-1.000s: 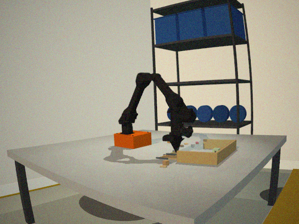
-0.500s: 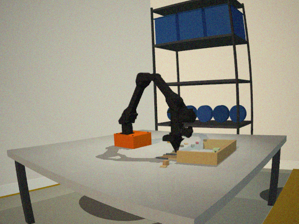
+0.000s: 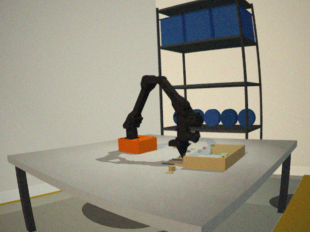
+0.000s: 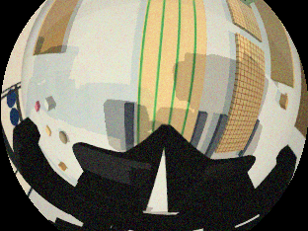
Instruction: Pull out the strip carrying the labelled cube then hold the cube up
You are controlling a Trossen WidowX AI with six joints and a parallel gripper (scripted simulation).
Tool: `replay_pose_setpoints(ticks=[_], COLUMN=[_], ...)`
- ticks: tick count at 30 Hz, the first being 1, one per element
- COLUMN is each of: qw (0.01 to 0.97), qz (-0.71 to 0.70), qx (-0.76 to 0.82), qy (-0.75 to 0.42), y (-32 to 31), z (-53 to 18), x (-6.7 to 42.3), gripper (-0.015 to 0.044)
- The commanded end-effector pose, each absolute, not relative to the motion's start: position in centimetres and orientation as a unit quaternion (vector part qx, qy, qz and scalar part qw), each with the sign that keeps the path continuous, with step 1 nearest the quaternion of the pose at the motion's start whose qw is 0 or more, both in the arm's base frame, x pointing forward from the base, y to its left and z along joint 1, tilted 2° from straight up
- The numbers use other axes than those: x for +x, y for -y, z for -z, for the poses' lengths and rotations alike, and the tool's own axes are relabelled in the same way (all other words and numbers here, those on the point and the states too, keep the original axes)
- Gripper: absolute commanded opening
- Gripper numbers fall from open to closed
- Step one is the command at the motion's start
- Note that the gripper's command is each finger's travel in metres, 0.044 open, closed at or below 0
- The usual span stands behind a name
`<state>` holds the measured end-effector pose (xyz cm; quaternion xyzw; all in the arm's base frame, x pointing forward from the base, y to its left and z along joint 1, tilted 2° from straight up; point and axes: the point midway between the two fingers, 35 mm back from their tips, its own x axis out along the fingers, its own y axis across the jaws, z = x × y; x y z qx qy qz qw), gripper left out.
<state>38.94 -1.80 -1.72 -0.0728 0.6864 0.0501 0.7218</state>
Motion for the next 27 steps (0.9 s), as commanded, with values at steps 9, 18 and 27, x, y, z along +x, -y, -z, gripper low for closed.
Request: replay_pose_setpoints(ticks=[9,18,27], qw=[0.723,0.723,0.722], qz=[-0.053,-0.053,-0.053], qx=[-0.074,-0.074,-0.074], qy=[-0.685,-0.685,-0.686], y=[1.8,2.0,2.3], z=[1.9,2.0,2.1], x=[39.0,37.8,36.4], gripper=[0.0,0.0,0.0])
